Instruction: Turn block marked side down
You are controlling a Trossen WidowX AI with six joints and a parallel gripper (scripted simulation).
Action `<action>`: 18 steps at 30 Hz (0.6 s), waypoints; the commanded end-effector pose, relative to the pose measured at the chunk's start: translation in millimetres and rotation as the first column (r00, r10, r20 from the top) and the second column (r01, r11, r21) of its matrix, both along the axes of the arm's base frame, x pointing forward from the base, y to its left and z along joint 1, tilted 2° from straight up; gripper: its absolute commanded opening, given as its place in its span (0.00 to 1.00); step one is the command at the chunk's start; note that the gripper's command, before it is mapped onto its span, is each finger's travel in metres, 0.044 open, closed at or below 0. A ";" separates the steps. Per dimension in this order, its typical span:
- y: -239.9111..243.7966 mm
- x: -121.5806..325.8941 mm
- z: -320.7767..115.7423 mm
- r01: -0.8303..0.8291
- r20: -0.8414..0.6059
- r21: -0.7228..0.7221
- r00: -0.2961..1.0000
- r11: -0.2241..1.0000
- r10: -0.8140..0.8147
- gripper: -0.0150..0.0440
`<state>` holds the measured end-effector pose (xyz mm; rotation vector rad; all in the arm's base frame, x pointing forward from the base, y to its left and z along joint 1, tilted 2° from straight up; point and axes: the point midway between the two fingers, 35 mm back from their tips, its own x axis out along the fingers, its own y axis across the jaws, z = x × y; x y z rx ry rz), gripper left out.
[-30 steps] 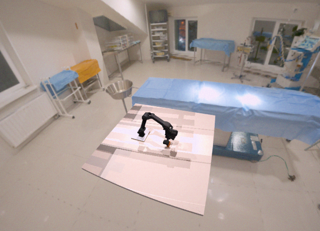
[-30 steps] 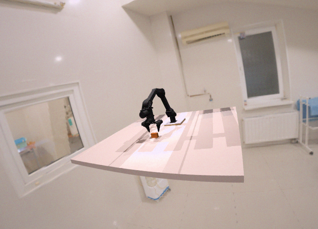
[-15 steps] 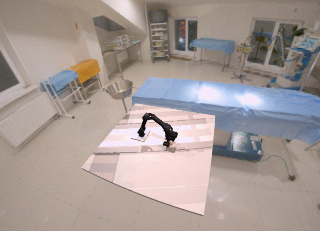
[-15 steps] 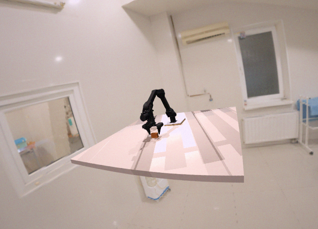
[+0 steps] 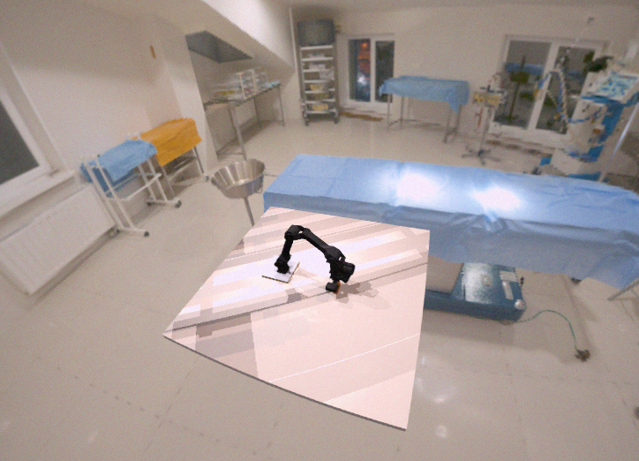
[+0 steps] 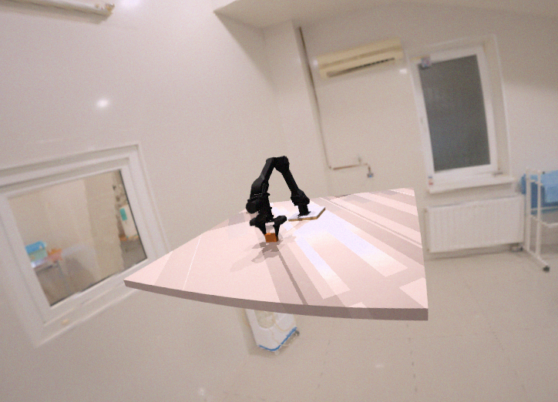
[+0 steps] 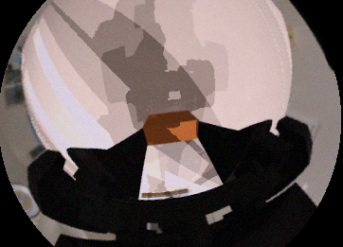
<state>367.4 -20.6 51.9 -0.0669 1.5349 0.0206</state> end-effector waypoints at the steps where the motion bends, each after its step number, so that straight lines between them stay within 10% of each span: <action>1: -0.4 0.3 -0.3 -0.002 0.001 -0.003 1.000 1.000 0.002 0.65; 12: -0.4 0.3 -0.3 -0.002 0.001 -0.003 1.000 1.000 0.002 0.53; 18: 0.4 -0.4 25.8 -0.002 0.002 -0.003 1.000 1.000 0.002 0.26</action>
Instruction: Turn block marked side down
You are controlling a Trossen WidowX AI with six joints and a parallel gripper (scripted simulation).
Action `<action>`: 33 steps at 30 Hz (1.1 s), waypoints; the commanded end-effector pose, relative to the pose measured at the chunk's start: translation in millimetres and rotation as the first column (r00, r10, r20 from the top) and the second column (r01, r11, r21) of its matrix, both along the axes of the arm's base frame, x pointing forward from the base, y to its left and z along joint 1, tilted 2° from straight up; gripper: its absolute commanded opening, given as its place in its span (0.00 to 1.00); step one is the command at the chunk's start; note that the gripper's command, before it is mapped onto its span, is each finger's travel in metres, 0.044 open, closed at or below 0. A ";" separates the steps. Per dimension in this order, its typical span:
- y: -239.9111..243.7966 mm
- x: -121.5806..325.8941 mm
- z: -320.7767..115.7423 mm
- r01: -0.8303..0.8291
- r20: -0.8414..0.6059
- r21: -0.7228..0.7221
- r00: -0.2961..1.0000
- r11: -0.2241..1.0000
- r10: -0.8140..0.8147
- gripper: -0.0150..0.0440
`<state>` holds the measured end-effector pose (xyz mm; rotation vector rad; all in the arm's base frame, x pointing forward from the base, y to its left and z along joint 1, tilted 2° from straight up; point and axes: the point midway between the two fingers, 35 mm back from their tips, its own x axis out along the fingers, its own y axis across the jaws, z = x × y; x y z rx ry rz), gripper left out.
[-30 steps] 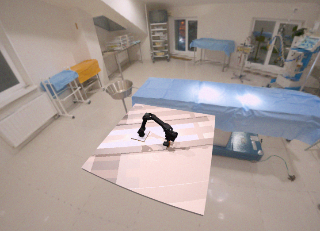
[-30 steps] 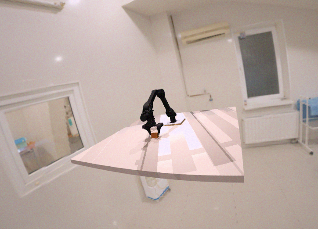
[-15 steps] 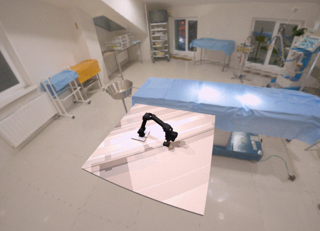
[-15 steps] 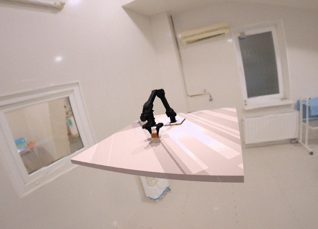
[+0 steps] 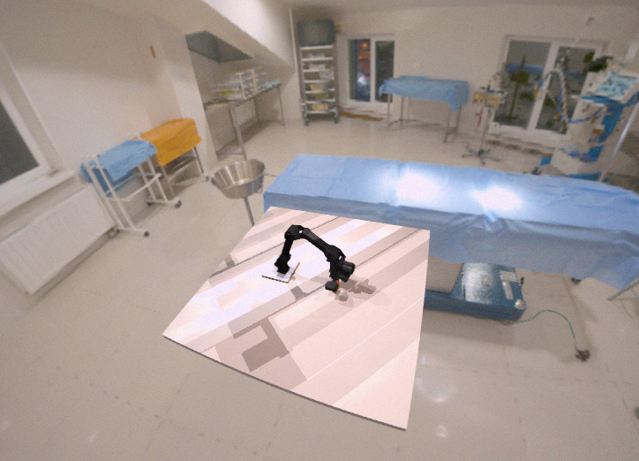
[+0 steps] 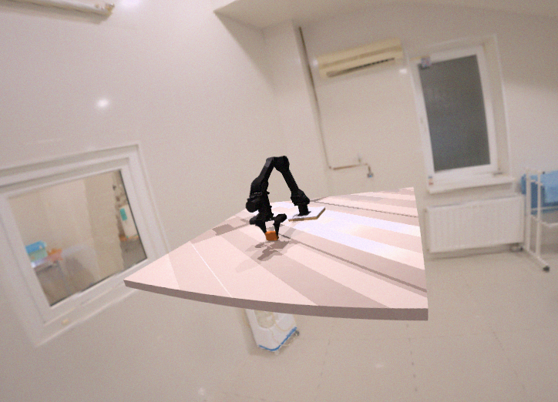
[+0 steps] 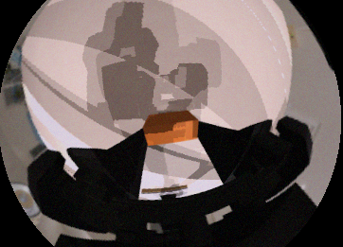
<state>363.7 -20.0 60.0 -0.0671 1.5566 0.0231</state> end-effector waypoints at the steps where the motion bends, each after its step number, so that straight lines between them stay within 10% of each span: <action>1: -0.1 3.0 20.7 -0.001 0.023 -0.004 1.000 1.000 0.001 0.25; 33: -1.2 4.4 7.6 -0.014 0.423 0.022 0.906 1.000 0.003 0.25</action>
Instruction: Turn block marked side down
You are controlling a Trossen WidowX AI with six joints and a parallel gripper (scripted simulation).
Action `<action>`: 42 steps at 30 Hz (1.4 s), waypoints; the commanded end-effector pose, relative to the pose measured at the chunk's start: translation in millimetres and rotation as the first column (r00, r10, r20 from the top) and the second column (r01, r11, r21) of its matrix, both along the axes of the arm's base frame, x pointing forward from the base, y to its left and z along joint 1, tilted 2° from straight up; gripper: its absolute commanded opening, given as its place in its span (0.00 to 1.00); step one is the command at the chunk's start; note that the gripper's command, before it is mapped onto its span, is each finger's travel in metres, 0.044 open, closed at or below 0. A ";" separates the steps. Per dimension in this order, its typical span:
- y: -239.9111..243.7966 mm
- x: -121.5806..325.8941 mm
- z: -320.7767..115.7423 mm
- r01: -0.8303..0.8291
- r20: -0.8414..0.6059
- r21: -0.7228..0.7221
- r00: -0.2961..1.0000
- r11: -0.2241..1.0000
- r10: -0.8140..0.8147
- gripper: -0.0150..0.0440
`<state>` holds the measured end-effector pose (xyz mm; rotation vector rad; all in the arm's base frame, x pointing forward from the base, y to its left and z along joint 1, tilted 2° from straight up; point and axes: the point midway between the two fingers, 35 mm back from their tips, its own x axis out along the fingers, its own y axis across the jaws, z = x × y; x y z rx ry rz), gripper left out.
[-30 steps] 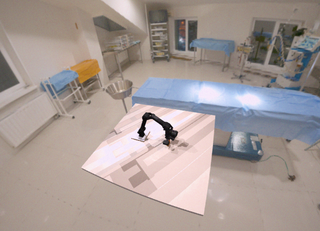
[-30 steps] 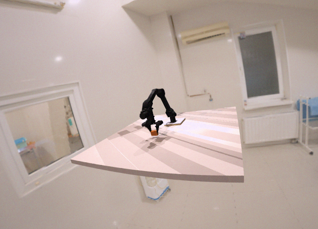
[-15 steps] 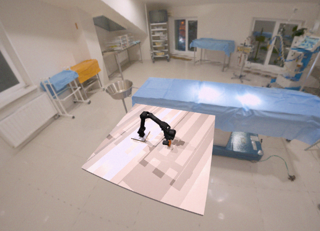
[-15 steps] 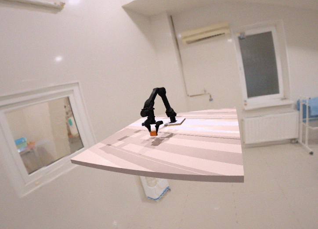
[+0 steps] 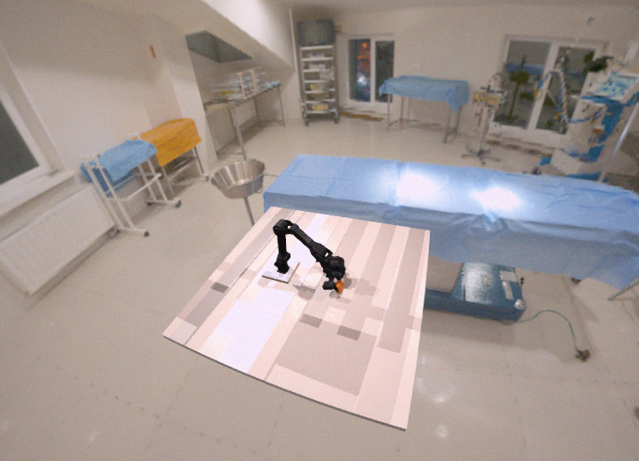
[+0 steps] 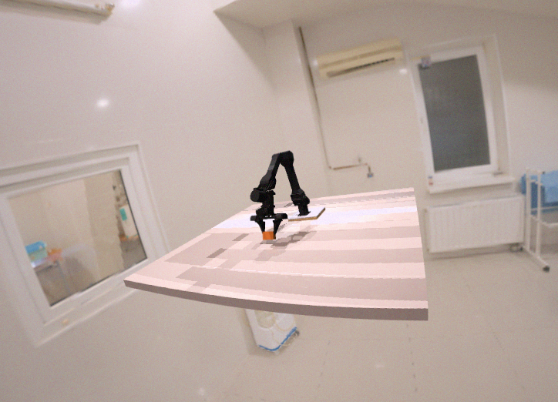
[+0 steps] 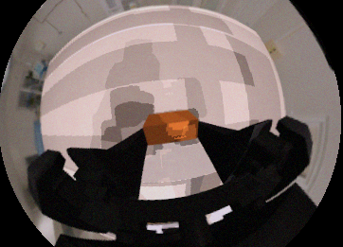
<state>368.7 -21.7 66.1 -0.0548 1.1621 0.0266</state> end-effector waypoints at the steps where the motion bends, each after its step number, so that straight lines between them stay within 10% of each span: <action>1: 0.6 -1.1 1.3 -0.007 0.057 0.004 0.998 1.000 0.006 0.25; 42: -2.6 10.9 -42.8 -0.027 0.553 0.024 0.833 0.999 0.009 0.25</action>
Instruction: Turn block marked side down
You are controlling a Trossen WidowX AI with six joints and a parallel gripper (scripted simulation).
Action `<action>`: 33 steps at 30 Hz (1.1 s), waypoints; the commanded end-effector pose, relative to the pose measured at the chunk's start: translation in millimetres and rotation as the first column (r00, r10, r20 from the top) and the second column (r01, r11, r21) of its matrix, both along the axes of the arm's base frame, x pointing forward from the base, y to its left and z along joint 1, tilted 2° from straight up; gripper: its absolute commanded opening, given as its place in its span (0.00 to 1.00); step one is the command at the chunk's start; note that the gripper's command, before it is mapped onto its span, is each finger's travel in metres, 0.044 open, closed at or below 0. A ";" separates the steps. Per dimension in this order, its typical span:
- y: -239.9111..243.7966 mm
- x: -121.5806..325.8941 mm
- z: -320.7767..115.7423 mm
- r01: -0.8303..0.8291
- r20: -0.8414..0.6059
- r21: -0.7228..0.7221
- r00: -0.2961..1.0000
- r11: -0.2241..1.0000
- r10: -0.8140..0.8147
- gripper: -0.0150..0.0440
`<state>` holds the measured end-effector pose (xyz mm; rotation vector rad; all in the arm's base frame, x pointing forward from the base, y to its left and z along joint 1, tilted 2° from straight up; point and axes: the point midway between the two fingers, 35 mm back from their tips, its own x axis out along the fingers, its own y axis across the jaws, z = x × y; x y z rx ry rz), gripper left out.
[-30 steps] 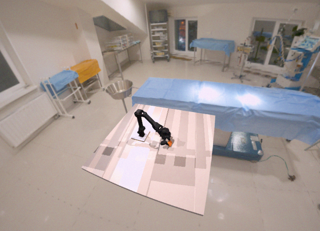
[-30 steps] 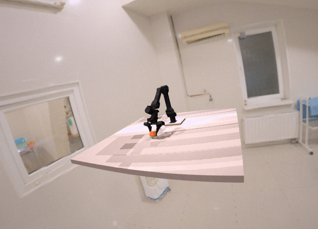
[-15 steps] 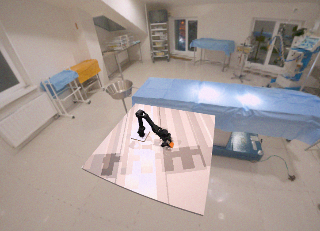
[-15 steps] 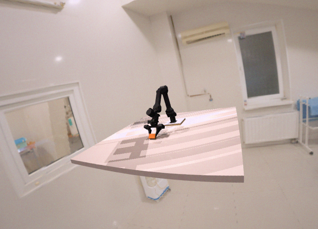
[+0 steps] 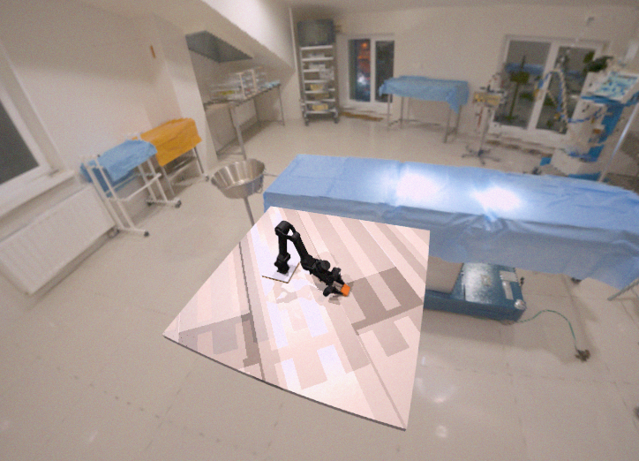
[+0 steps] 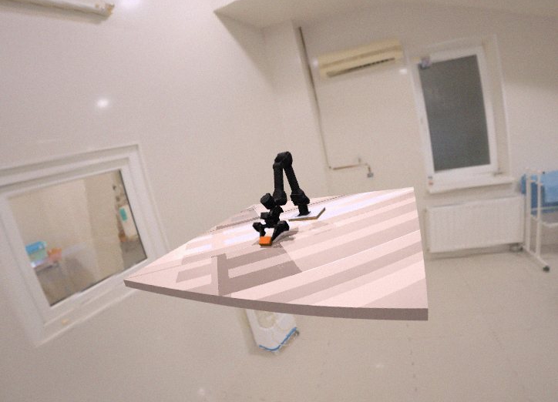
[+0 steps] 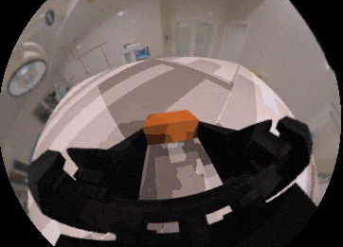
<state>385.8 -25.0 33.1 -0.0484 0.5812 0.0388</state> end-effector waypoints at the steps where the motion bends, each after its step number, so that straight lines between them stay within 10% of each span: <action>1: 0.7 -6.9 -10.2 -0.002 0.020 0.008 1.000 1.000 0.002 0.25; 33: 2.9 -27.0 -2.3 -0.017 0.233 0.011 0.972 1.000 0.014 0.25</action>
